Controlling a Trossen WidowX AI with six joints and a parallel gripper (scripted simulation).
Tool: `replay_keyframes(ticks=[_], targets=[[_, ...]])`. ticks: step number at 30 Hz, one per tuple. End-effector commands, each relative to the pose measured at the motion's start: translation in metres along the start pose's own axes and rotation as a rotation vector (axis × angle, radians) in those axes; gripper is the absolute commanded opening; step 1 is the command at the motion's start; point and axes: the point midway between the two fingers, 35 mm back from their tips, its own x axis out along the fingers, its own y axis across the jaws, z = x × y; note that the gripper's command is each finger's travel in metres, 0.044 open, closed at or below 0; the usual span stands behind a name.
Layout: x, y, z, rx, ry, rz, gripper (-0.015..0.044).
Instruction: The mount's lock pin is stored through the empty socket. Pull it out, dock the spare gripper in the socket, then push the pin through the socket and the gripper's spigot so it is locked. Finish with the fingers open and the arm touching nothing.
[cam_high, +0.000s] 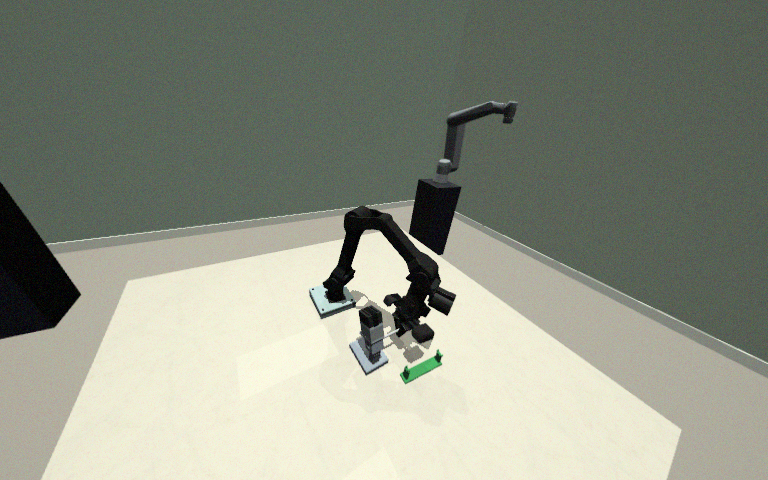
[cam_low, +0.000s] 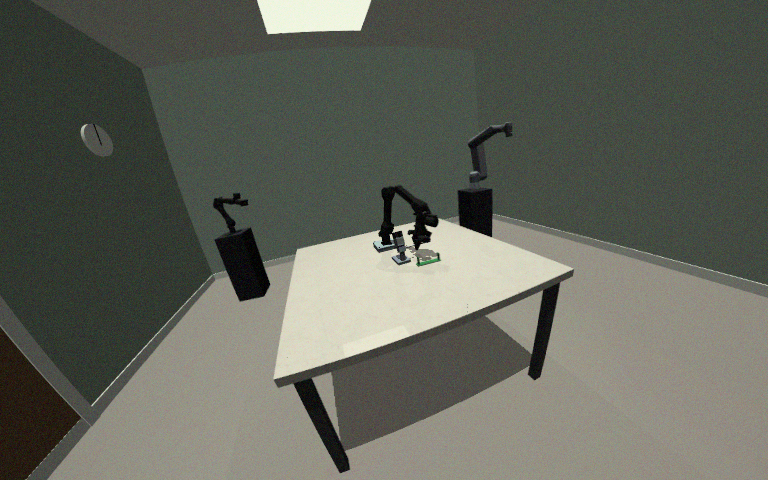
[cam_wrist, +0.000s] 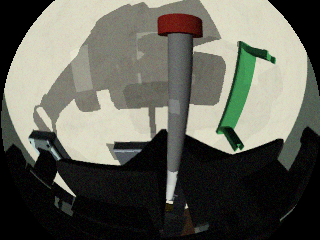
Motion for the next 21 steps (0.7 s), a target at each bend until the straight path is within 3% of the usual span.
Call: replay_keyframes(ticks=[1,21], targets=[[0.0,0.0,-0.003,-0.003,-0.002,-0.002,0.0],[0.004,-0.001,-0.016,-0.005,-0.002,0.003,0.0]])
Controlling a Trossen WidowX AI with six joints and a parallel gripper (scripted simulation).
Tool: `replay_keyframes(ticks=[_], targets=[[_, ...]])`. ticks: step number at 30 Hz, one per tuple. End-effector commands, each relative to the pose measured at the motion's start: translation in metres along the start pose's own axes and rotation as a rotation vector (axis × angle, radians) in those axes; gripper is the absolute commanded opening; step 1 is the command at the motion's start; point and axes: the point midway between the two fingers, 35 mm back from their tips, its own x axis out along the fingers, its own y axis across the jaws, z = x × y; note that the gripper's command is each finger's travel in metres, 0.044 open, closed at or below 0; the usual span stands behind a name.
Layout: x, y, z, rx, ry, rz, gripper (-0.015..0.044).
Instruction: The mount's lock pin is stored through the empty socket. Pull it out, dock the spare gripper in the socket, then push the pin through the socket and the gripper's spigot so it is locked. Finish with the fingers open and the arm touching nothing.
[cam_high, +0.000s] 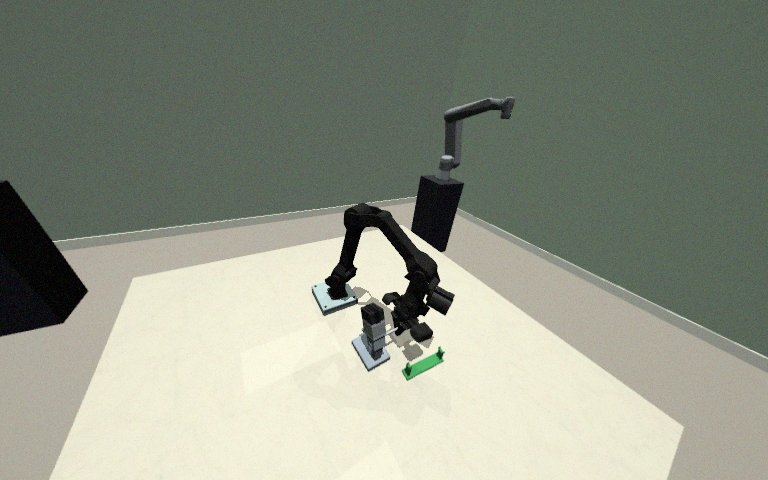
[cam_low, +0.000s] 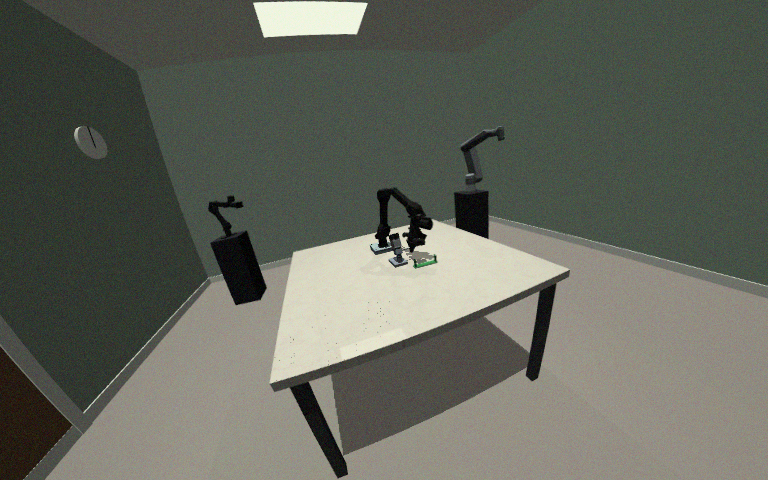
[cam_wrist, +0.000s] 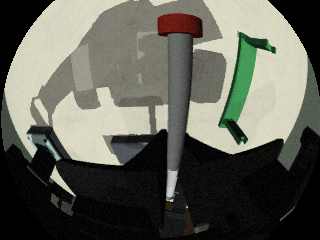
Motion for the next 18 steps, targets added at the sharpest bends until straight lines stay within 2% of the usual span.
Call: replay_keyframes(ticks=[1,18], targets=[[0.001,-0.001,-0.003,-0.003,-0.002,-0.001,0.0],[0.003,0.0,-0.014,-0.004,-0.003,0.002,0.0]])
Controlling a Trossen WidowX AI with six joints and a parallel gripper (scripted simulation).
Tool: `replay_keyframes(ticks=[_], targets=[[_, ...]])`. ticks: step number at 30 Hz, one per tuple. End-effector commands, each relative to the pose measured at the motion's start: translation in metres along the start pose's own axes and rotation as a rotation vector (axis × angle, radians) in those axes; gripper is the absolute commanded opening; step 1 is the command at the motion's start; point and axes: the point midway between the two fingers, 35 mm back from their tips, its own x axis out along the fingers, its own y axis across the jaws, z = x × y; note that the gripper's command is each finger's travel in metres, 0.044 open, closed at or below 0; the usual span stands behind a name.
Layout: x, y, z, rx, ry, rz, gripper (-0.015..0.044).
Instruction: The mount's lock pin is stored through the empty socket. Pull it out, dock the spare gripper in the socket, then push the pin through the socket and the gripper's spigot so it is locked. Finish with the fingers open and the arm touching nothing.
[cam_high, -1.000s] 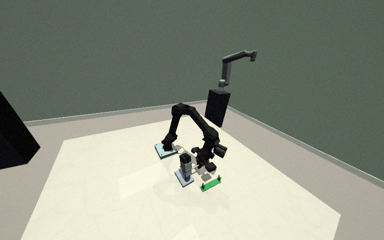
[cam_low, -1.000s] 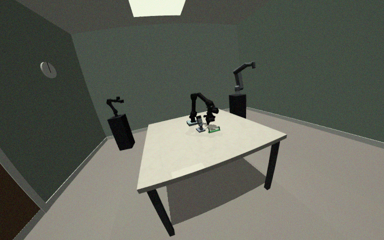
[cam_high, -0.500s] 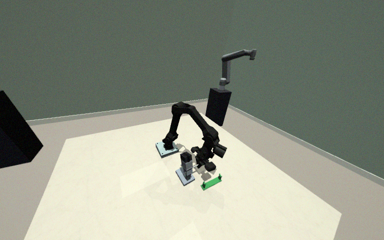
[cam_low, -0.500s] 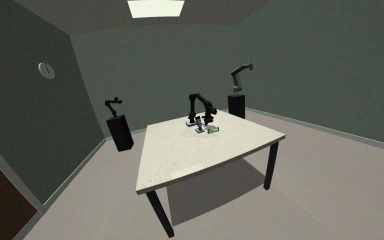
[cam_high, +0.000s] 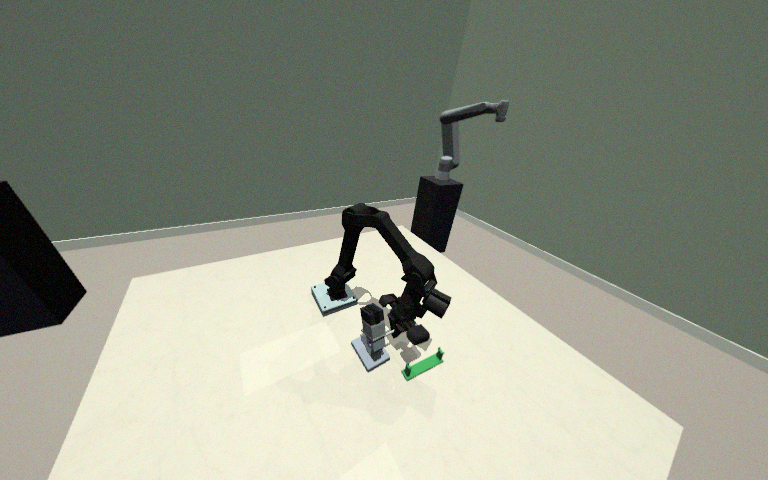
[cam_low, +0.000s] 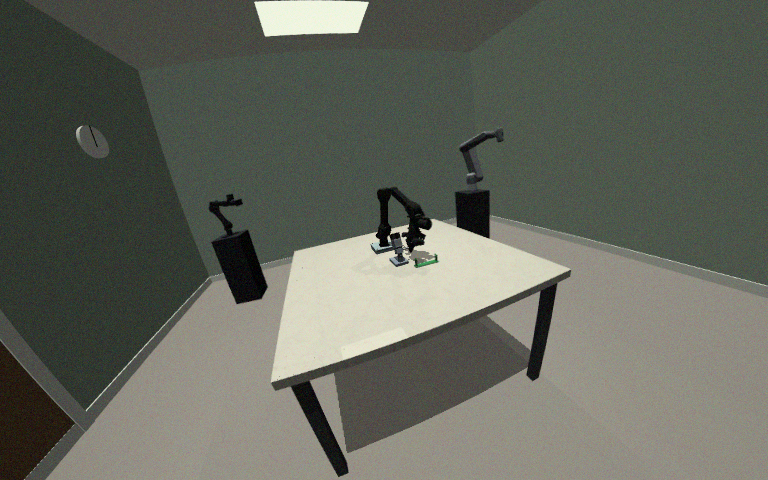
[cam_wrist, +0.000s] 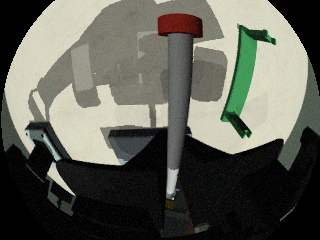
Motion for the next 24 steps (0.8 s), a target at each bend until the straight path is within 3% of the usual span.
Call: replay_keyframes(ticks=[1,24], targets=[[0.0,0.0,-0.003,-0.003,-0.003,-0.002,0.0],[0.004,-0.001,-0.018,-0.004,-0.003,0.003,0.0]])
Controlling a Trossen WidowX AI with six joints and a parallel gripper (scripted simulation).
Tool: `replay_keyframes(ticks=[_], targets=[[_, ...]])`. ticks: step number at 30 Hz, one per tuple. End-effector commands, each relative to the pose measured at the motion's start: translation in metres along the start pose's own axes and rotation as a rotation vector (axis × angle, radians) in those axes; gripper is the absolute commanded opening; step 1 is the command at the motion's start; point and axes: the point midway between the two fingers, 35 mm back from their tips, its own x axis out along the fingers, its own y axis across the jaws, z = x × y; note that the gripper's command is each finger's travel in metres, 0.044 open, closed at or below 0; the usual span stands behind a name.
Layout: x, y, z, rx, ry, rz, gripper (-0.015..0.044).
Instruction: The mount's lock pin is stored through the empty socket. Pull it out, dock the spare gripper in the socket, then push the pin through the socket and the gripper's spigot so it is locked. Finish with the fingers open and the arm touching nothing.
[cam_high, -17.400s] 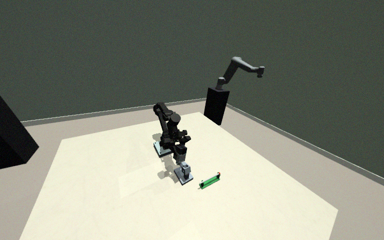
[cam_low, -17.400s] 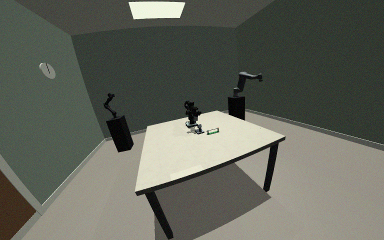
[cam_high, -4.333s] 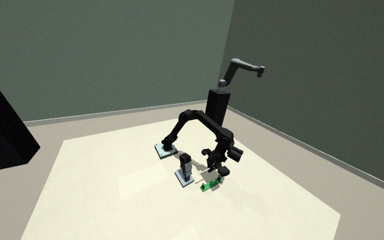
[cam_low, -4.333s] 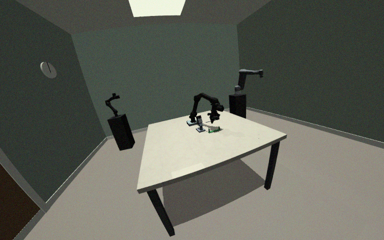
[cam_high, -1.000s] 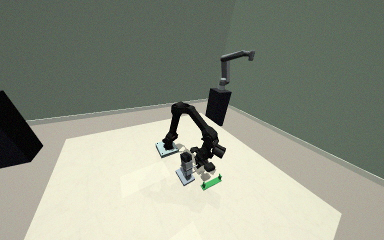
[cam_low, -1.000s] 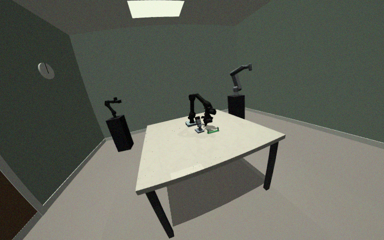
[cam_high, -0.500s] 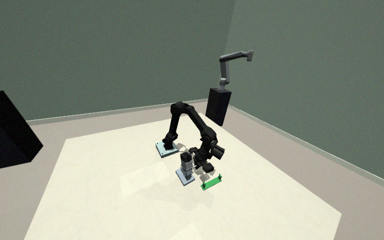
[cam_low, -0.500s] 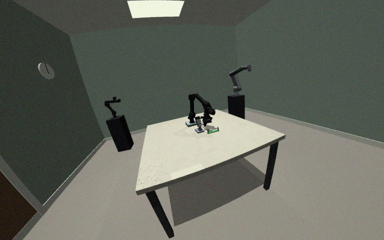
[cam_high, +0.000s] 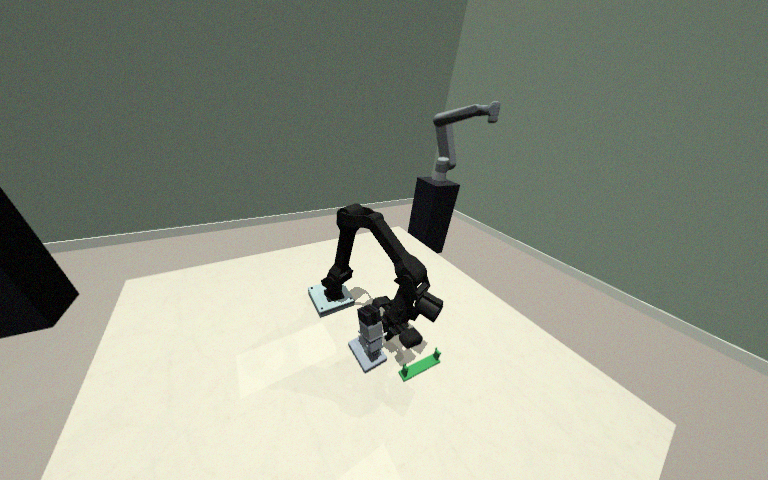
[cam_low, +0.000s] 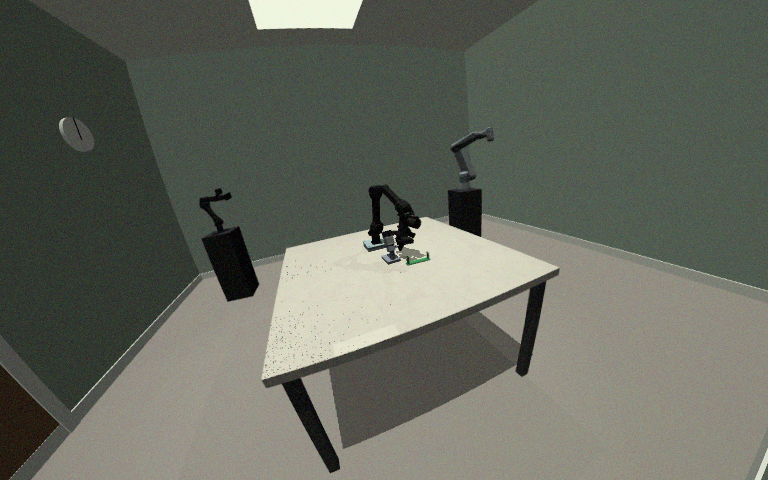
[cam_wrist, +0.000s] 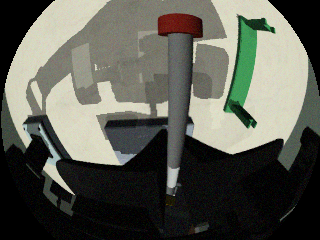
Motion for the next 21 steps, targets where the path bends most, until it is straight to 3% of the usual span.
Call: replay_keyframes(ticks=[1,18,21], targets=[[0.0,0.0,-0.003,-0.003,-0.004,-0.001,0.0],[0.003,0.0,-0.013,-0.004,-0.004,0.001,0.0],[0.003,0.0,-0.012,0.0,0.0,0.003,0.0079]])
